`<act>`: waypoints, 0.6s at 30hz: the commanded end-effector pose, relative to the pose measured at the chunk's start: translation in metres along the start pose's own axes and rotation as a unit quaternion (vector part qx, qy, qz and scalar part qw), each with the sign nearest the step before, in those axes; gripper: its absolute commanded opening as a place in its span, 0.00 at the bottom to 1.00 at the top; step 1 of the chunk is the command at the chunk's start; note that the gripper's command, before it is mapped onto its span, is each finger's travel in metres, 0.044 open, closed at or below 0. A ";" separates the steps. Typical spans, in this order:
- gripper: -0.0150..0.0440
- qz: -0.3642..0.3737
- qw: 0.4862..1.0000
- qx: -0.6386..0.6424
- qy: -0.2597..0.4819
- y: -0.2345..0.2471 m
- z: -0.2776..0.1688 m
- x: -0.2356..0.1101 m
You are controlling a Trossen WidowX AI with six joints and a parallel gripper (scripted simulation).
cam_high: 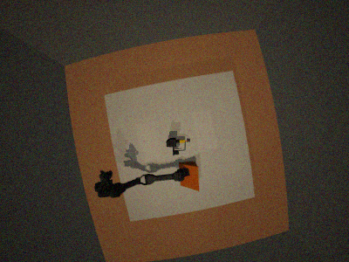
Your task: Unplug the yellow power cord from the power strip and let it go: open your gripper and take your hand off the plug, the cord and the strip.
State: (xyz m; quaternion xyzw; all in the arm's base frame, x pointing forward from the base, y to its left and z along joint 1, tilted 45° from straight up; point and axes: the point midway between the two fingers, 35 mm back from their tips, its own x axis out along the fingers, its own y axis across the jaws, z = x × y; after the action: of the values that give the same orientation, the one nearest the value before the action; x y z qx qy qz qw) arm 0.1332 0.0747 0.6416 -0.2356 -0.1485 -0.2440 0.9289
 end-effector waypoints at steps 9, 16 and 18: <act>0.53 -0.027 0.958 0.269 0.090 -0.125 -0.115 0.053; 0.53 -0.013 0.888 0.424 0.175 -0.143 -0.211 0.083; 0.53 -0.011 0.874 0.448 0.191 -0.143 -0.227 0.088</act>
State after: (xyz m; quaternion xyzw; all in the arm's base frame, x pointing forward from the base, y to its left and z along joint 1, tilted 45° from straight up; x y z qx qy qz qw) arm 0.1567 -0.1677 0.5578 0.2050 -0.0837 -0.2112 0.9520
